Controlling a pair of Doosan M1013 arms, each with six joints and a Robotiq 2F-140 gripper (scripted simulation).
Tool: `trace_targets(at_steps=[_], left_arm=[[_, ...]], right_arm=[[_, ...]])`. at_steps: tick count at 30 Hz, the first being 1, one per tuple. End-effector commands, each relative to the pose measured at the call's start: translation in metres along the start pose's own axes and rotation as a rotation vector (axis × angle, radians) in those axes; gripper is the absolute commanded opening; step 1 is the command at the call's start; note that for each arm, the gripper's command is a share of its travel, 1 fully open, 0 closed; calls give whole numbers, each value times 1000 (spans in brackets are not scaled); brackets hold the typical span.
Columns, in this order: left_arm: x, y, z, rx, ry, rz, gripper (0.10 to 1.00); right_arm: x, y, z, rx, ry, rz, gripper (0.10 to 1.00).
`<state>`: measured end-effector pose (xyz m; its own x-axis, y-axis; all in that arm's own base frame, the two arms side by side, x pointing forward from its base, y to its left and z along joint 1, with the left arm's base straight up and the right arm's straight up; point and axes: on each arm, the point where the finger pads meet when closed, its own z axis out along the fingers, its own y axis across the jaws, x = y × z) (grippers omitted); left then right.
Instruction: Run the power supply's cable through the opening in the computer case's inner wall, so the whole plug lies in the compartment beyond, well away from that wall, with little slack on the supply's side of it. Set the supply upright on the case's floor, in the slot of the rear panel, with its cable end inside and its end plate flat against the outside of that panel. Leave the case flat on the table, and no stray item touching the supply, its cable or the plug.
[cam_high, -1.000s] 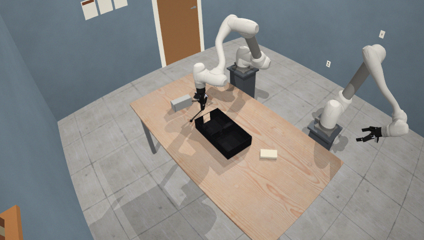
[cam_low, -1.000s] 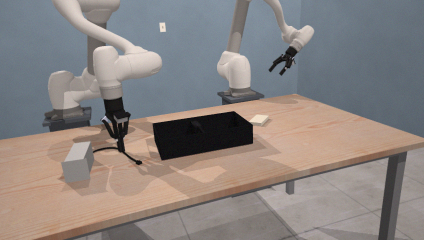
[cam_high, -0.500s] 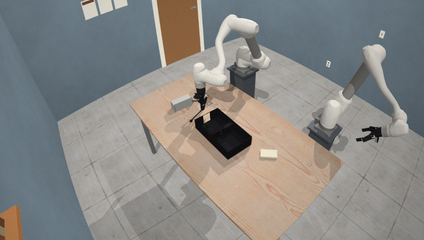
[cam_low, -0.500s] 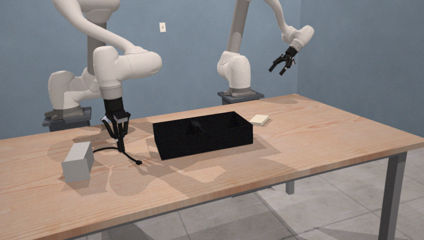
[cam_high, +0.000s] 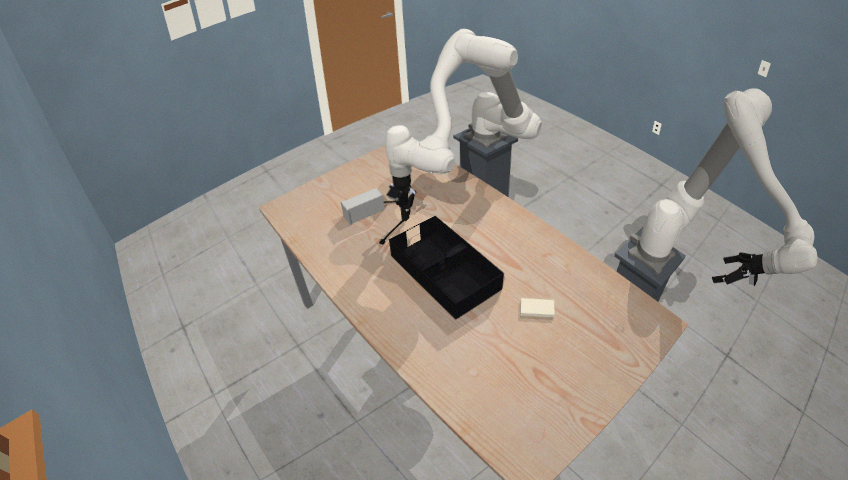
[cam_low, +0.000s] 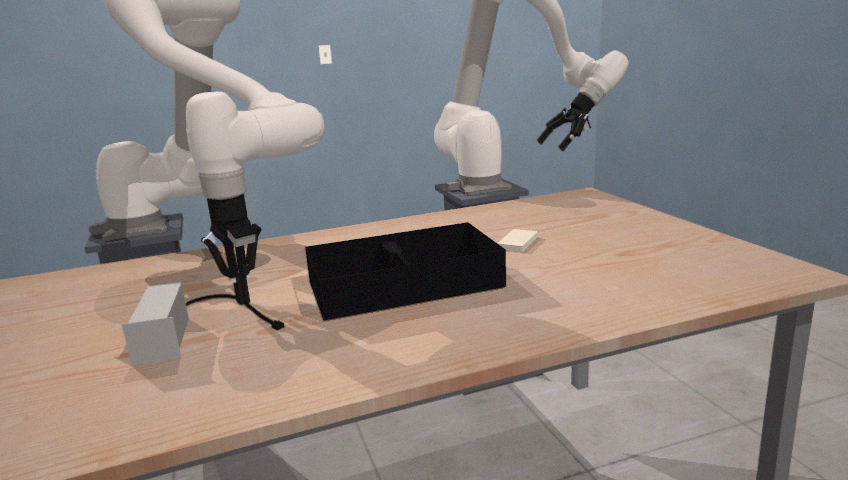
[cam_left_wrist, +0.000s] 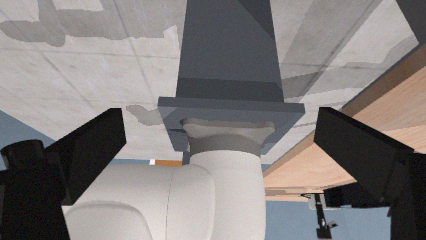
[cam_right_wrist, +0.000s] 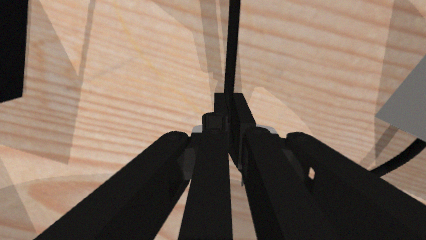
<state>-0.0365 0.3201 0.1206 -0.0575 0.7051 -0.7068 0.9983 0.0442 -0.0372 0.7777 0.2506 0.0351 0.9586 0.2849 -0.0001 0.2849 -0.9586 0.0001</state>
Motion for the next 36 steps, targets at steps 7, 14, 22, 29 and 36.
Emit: trace_targets(at_steps=[7,14,22,29,36], left_arm=[[0,0,0,0,1,0,1000],[0,0,0,0,1,0,1000],[0,0,0,0,1,0,1000],[0,0,0,0,1,0,1000],[0,0,0,0,1,0,1000]], right_arm=[[0,0,-1,0,1,0,99],[0,0,-1,0,1,0,99],[0,0,-5,0,1,0,99],[0,0,-33,0,1,0,99],[0,0,-54,0,1,0,99]])
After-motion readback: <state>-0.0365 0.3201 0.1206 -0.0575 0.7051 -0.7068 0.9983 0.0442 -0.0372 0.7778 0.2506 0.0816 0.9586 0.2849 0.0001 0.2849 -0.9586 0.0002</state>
